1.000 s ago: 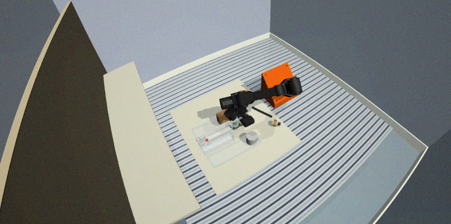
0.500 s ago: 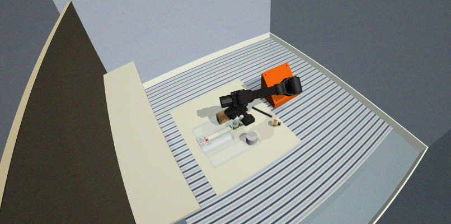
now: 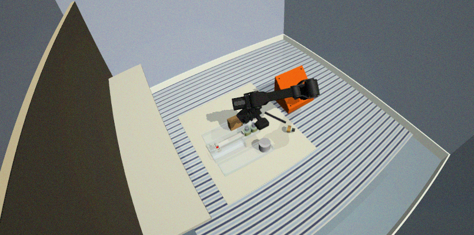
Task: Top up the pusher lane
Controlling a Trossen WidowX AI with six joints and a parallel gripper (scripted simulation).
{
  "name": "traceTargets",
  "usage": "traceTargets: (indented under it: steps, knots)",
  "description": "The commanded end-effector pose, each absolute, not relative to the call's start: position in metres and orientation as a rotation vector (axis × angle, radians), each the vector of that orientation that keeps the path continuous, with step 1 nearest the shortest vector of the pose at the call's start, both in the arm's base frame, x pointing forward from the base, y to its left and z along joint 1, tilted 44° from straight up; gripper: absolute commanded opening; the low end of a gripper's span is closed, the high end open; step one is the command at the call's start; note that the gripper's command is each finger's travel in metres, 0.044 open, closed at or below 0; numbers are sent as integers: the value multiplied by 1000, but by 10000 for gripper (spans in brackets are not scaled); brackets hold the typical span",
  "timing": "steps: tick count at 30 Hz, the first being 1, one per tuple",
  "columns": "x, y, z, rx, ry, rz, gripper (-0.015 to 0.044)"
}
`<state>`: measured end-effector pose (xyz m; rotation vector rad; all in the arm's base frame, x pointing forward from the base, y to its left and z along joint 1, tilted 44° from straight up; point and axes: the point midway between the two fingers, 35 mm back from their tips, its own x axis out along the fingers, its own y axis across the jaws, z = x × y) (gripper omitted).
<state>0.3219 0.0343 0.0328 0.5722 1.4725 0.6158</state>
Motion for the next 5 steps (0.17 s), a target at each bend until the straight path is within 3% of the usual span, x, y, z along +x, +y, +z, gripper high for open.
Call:
traceTargets:
  steps: [1,5]
  knots:
    - [306,33,33,568,1475,615,308]
    - [292,32,33,568,1475,614,308]
